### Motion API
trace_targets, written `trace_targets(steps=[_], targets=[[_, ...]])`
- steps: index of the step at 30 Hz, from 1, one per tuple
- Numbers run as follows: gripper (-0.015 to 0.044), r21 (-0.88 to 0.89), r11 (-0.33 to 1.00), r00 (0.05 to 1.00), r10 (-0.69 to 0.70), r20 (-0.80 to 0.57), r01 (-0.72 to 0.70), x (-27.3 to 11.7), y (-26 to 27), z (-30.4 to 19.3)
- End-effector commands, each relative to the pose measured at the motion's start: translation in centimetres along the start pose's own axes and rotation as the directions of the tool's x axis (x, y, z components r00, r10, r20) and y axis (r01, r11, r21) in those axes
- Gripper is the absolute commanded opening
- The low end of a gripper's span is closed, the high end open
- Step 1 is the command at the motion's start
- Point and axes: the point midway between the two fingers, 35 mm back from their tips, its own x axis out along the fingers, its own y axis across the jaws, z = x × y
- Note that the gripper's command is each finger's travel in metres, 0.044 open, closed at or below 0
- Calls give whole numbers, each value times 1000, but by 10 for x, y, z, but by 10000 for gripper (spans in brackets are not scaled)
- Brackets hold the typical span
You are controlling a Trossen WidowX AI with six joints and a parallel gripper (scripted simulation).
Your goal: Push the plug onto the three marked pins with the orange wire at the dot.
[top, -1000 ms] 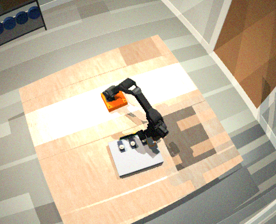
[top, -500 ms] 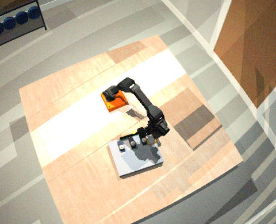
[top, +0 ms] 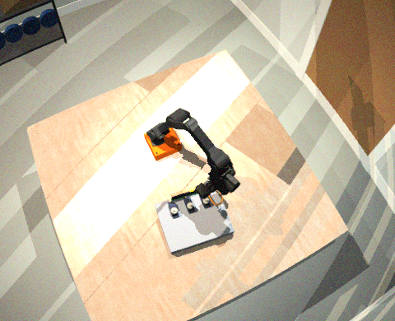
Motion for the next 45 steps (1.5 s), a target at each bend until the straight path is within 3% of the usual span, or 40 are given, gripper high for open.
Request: trace_targets(steps=[1,10,20,33,45], targets=[[0,-126,992,1000,4,11,-3,-5,-2,-6],[0,-410,912,1000,3,10,1,-7,-9,-19],[0,-684,730,1000,3,8,4,-9,-16,-35],[0,-925,379,1000,2,6,5,-9,-24,-57],[0,-1000,-7,1000,1,4,4,-8,-30,-77]])
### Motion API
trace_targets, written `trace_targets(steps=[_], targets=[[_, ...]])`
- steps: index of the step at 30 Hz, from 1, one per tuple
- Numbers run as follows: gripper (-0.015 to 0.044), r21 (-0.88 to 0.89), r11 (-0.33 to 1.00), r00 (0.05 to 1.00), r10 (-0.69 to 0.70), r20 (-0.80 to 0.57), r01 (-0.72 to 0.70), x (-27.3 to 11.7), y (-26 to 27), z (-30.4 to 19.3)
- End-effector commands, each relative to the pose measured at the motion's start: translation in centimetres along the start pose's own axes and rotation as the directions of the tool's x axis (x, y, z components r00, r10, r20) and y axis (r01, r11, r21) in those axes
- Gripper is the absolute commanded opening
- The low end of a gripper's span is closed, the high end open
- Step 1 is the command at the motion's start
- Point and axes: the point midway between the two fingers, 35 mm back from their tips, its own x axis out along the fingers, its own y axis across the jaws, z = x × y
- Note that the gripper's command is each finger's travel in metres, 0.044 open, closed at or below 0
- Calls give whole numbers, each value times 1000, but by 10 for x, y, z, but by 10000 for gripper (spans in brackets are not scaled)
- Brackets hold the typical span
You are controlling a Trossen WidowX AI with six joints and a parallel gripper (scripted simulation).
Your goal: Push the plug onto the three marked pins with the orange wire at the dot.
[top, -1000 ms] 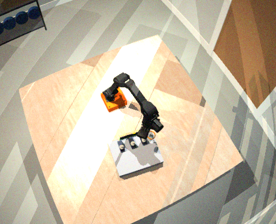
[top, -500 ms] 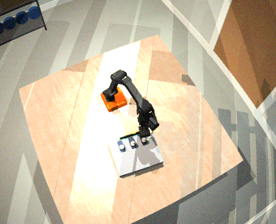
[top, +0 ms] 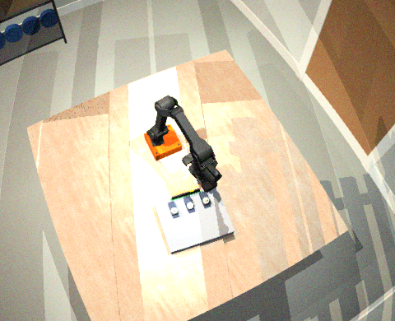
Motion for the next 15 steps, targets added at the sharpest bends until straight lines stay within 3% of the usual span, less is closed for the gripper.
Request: trace_targets(steps=[1,15], targets=[[0,-129,992,1000,-9,4,9,-2,7,-2],[0,-557,830,1000,-6,3,7,1,30,-11]])
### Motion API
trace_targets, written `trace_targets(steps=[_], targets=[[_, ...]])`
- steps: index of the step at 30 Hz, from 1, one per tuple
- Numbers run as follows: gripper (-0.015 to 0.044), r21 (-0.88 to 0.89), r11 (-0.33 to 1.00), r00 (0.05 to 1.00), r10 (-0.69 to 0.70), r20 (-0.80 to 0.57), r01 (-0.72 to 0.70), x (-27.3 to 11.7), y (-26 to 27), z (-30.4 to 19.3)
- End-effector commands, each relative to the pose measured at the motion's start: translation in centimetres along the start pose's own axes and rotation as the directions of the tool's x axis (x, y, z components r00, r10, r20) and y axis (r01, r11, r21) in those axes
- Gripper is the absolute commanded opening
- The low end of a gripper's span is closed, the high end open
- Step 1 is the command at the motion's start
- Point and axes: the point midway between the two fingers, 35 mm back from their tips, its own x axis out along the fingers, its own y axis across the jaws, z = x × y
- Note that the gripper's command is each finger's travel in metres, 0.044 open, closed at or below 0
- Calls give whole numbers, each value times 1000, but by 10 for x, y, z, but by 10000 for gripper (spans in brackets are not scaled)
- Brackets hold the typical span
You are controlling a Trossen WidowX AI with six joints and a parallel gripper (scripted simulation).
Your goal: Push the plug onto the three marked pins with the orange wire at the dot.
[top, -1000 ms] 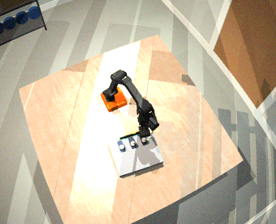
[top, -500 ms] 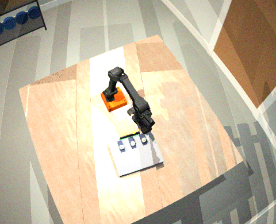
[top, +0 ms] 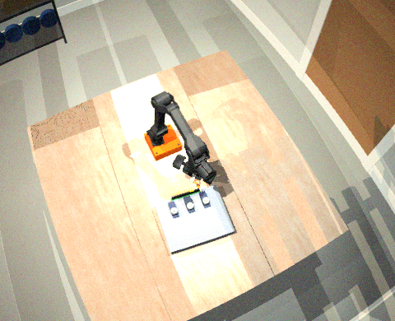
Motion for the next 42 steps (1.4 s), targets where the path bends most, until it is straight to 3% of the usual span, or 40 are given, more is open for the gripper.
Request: trace_targets(steps=[1,19,31,42], targets=[[0,-130,991,1000,-9,-1,9,-1,7,2],[0,-662,749,1000,-6,0,4,6,39,8],[0,-721,693,1000,-5,0,4,47,43,10],[0,-722,692,1000,-7,-1,4,45,29,-5]])
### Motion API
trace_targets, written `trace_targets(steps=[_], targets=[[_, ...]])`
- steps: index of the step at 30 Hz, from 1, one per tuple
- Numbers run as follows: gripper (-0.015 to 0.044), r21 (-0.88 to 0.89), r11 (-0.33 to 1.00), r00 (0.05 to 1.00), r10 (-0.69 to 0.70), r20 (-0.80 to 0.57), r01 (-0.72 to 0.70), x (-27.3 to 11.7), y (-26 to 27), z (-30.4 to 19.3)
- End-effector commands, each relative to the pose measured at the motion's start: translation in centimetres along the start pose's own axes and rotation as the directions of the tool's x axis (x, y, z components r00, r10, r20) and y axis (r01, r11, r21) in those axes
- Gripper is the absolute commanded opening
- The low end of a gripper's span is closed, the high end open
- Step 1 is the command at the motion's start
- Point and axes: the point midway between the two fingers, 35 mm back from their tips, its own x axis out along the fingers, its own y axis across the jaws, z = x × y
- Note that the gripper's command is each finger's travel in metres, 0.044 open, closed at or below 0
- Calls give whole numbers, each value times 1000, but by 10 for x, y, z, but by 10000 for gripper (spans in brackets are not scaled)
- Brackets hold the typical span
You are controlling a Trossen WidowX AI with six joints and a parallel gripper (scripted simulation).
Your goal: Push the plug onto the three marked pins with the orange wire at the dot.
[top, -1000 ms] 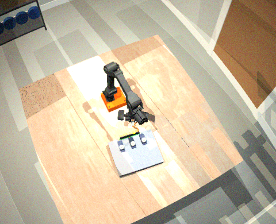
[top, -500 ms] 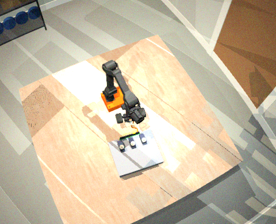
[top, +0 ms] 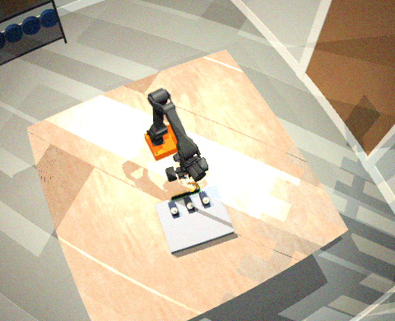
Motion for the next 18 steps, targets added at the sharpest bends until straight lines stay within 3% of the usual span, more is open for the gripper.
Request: trace_targets(steps=[1,18], targets=[[0,-5,1000,1000,-3,1,3,0,0,-14],[0,-5,1000,1000,-3,0,3,0,-1,-28]])
